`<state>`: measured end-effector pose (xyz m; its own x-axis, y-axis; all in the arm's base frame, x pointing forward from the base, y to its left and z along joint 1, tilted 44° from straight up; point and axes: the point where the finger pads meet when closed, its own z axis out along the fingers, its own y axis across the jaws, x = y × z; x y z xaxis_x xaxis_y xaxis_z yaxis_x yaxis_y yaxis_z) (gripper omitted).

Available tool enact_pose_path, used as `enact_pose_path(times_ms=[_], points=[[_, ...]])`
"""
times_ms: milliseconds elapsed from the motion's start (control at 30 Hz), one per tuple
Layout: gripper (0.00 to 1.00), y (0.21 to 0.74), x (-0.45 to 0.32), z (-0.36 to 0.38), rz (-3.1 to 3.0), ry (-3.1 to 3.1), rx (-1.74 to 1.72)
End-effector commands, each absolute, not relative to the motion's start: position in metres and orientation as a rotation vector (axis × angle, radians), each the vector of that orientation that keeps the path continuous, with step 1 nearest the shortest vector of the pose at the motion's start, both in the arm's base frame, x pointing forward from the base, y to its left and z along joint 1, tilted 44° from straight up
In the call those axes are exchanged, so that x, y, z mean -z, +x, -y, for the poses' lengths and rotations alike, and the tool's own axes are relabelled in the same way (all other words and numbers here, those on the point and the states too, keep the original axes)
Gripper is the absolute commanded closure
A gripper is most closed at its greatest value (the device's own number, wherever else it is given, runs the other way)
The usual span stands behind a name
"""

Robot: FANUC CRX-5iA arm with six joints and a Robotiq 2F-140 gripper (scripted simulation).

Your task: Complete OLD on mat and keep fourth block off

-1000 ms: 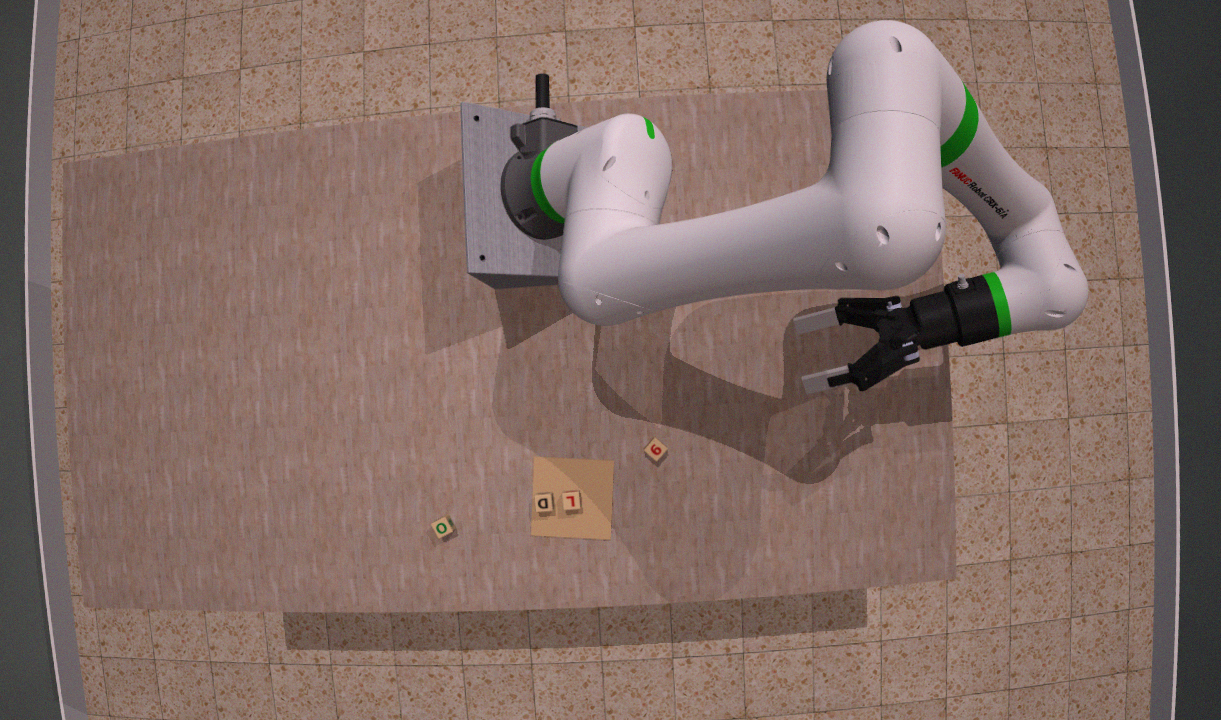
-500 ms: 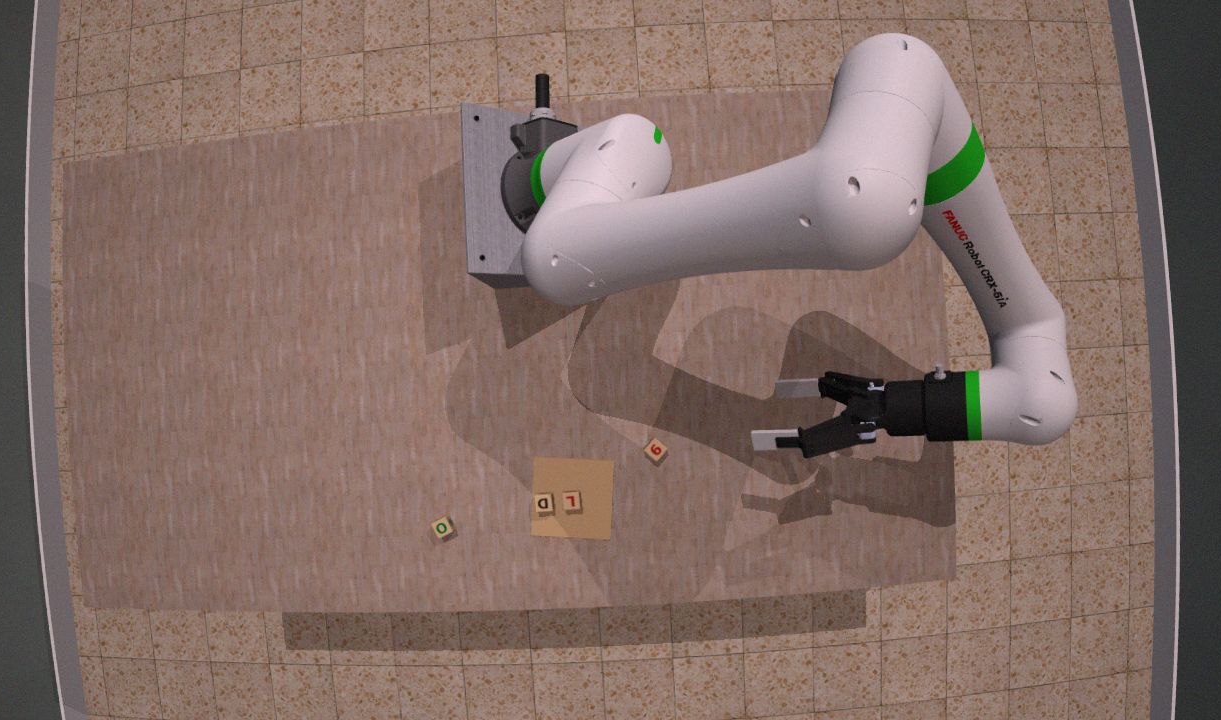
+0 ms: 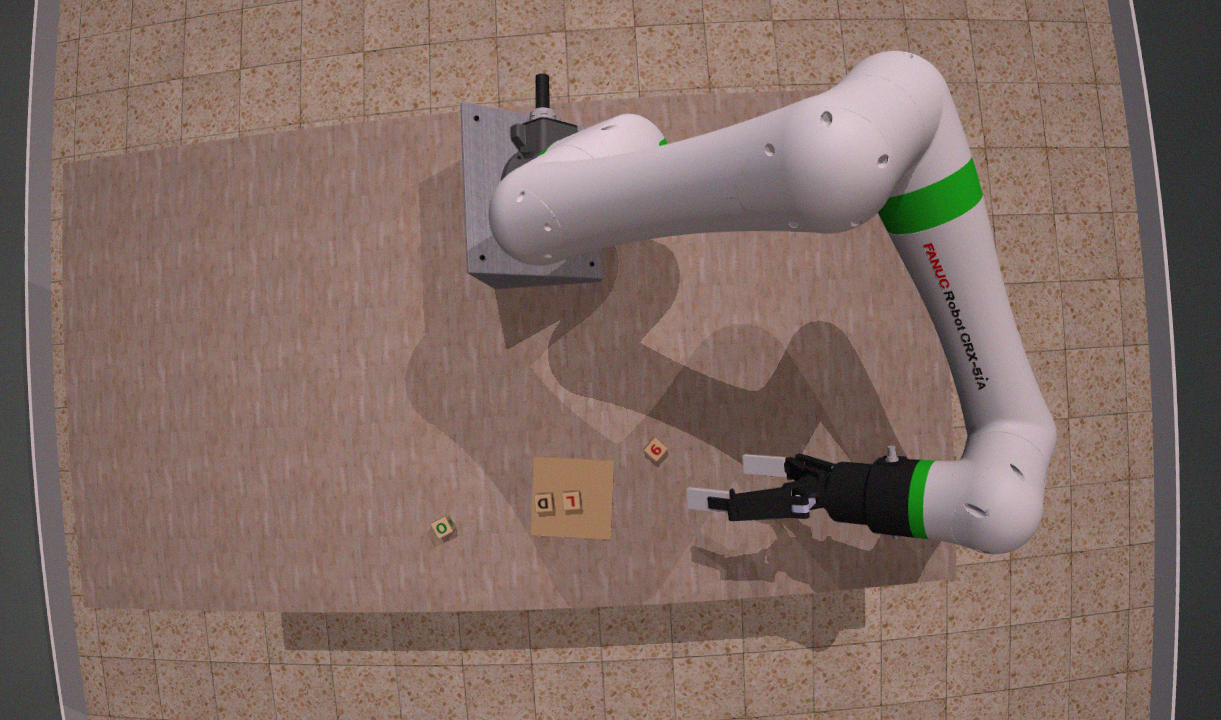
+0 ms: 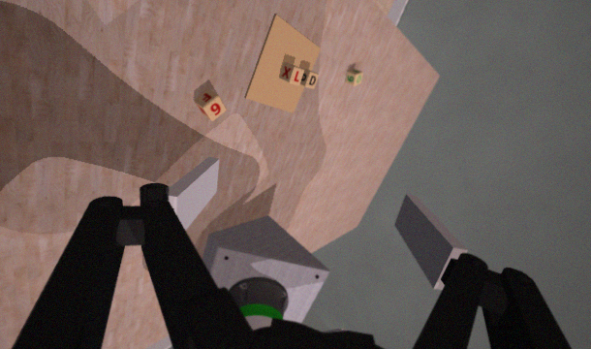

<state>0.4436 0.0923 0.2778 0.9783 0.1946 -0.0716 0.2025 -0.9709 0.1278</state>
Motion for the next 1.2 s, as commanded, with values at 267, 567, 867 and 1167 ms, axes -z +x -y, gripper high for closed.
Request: enact_pose_path(times_ms=[267, 567, 867, 1167], points=[[0.0, 0.494, -0.257, -0.003, -0.116, 3.172, 0.043], [0.0, 0.476, -0.216, -0.013, -0.479, 3.256, 0.142], [0.0, 0.46, -0.187, -0.024, -0.783, 3.309, 0.178], [0.0, 0.439, -0.152, -0.043, -1.236, 3.353, 0.136]])
